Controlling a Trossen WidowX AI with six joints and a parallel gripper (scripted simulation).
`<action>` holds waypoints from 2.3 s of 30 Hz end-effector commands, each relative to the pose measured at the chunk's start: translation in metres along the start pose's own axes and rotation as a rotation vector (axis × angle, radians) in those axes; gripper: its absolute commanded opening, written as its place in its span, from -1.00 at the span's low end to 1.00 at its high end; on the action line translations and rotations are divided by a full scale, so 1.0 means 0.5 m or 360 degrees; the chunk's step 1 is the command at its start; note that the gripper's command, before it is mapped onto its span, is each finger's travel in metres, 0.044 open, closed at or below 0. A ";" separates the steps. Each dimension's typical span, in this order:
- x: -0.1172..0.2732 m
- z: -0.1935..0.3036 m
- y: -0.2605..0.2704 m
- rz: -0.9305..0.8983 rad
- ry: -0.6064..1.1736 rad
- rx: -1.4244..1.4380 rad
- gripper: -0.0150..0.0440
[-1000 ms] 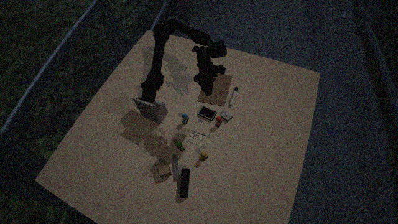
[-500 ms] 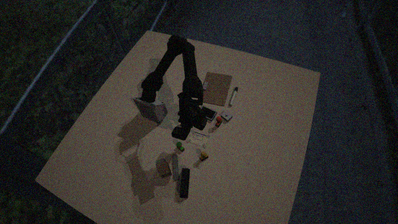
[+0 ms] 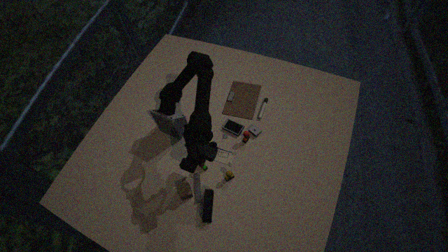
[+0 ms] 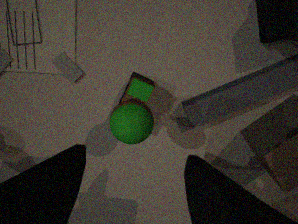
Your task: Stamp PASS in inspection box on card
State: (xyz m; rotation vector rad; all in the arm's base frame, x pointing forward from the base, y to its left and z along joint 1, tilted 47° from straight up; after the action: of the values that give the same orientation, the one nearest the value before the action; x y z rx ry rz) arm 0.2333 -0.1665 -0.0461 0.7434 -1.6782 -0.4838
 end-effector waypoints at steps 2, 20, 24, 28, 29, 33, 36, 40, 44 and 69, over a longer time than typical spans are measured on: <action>-0.018 0.004 -0.001 -0.0019 -0.0008 0.0001 0.25; -0.078 0.000 0.000 -0.0018 -0.0009 0.0000 0.25; -0.091 0.000 0.001 -0.0019 -0.0009 0.0001 0.25; -0.104 0.000 0.002 -0.0020 -0.0010 0.0001 0.25; -0.108 0.000 0.002 -0.0020 -0.0010 0.0001 0.25; -0.121 0.000 0.004 -0.0022 -0.0010 0.0001 0.25; -0.130 0.001 0.005 -0.0023 -0.0010 0.0001 0.25; -0.143 0.001 0.007 -0.0025 -0.0011 0.0001 0.25; -0.153 0.002 0.008 -0.0027 -0.0011 0.0002 0.25; -0.145 0.000 0.006 -0.0017 -0.0006 0.0014 -0.49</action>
State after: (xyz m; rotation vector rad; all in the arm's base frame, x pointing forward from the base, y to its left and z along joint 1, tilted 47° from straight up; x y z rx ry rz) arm 0.2410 -0.1122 -0.0967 0.7583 -1.6807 -0.4891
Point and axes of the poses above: the point midway between the two fingers, 35 mm back from their tips, its own x axis back along the fingers, its own y axis across the jaws, z = x × y, the point moved 6 cm from there along x, back along the fingers, and after that the axes turned 15 degrees about x, right-handed, at the moved point
